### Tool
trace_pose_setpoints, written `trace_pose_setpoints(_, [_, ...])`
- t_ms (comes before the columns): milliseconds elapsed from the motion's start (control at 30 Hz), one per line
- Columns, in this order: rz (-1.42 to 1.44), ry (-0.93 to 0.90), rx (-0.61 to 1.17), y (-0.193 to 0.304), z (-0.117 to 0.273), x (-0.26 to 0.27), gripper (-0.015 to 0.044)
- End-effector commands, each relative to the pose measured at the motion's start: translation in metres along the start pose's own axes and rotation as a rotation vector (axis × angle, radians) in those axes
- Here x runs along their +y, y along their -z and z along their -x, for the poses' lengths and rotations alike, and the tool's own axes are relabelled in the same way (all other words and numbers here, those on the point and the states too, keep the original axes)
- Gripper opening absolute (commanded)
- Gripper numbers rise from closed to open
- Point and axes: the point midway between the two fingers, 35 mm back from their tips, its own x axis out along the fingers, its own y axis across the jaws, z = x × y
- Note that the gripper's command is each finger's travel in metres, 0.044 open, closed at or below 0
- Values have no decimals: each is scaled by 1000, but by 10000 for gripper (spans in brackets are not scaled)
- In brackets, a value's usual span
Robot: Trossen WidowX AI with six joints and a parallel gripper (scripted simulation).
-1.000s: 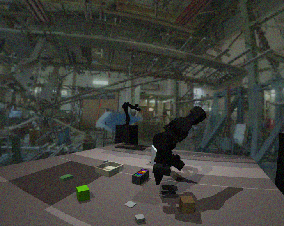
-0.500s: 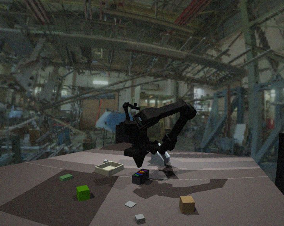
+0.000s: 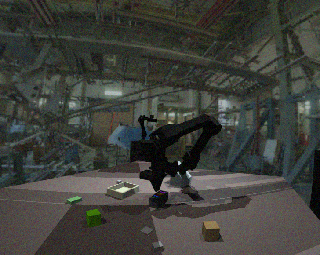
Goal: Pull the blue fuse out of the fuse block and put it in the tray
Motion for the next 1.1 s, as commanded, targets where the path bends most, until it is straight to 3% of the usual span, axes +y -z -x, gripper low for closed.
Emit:
trace_pose_setpoints(0, [-8, 1, -4, 0, -5, 0, 61])
trace_pose_setpoints(1067, [-8, 1, -6, 0, -28, 1, 61])
